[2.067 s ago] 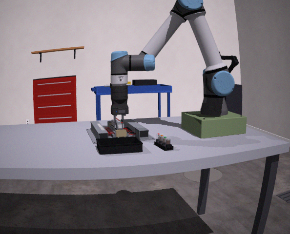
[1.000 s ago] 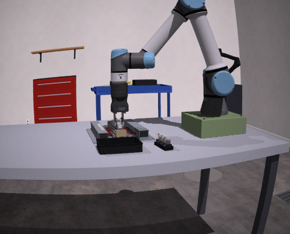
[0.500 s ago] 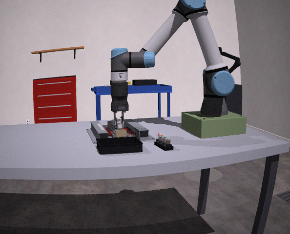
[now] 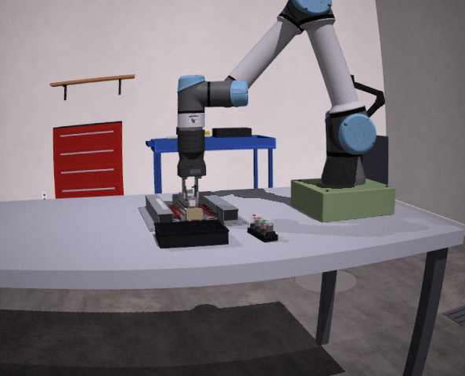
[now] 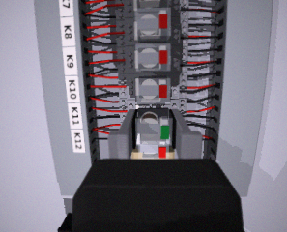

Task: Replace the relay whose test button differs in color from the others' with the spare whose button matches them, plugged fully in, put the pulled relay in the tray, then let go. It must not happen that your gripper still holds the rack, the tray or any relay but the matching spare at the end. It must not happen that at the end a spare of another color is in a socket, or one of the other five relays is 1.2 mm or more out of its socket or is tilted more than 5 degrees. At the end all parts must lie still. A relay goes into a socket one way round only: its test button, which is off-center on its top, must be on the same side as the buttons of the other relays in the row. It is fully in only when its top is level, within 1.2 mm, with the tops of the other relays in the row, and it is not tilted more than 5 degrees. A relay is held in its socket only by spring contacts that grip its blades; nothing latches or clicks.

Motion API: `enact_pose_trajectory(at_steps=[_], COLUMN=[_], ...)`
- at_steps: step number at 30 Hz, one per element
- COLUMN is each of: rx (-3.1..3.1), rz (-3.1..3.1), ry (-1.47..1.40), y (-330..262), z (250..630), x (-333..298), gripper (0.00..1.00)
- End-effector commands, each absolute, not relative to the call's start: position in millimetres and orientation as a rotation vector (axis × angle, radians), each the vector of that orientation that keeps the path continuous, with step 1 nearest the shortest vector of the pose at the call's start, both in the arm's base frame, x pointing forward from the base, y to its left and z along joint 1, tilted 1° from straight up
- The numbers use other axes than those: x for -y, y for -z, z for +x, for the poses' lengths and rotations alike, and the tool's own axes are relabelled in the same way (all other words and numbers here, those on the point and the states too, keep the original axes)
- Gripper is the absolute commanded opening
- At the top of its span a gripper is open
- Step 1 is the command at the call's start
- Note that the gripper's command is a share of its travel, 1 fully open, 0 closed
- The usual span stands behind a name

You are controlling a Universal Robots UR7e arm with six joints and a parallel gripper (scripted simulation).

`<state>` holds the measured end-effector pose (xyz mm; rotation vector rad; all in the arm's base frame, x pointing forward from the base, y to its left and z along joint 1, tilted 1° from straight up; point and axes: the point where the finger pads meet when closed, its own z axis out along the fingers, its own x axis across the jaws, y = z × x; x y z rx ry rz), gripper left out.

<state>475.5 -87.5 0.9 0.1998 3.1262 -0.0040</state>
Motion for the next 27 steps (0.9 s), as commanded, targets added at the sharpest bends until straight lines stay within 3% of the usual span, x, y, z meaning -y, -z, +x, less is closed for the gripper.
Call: enact_pose_trajectory(at_steps=[1,27], rx=[-3.125,-3.125], rz=[0.200,0.200], ry=[0.005,0.005], y=[-6.7,-9.7], z=[475.8,475.7], x=[87.6,87.6], gripper=[0.00,0.00])
